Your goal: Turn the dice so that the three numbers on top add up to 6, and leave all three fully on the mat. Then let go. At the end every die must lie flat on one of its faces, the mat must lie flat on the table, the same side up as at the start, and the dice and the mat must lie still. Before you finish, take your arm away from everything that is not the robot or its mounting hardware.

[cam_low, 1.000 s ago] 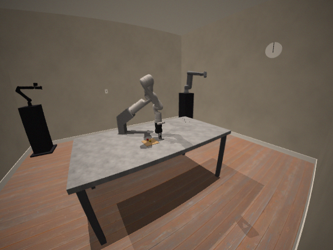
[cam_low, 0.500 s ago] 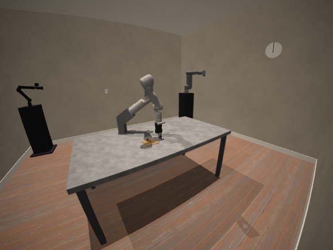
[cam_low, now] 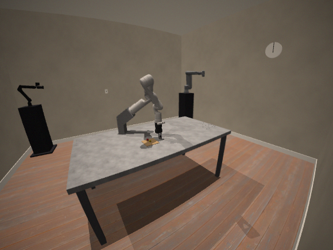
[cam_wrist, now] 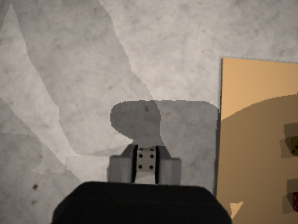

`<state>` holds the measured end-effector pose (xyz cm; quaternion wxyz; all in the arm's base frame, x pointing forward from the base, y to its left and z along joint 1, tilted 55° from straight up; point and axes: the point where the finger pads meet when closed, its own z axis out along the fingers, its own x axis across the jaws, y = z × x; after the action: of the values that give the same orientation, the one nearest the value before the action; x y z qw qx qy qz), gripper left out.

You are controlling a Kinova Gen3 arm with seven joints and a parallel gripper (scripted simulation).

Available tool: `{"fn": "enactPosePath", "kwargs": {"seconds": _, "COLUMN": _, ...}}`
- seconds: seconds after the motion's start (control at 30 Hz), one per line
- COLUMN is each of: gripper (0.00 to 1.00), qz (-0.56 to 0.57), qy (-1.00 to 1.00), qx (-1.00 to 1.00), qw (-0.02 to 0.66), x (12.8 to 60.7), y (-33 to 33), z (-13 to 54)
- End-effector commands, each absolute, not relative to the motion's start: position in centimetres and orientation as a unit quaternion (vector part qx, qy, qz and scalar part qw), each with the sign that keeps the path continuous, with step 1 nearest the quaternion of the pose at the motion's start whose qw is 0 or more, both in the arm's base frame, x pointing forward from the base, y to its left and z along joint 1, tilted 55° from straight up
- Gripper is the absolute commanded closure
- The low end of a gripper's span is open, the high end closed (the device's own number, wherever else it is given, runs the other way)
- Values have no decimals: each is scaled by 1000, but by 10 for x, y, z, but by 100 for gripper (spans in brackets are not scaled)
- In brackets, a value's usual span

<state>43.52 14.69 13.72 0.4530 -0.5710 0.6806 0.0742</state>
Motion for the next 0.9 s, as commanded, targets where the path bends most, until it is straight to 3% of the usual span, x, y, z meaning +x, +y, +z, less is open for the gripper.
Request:
{"fn": "enactPosePath", "kwargs": {"seconds": 0.0, "gripper": 66, "qz": 74, "qy": 681, "qx": -571, "qw": 453, "x": 435, "y": 147, "z": 137}}
{"fn": "enactPosePath", "kwargs": {"seconds": 0.87, "gripper": 66, "qz": 74, "qy": 681, "qx": -571, "qw": 453, "x": 407, "y": 114, "z": 168}}
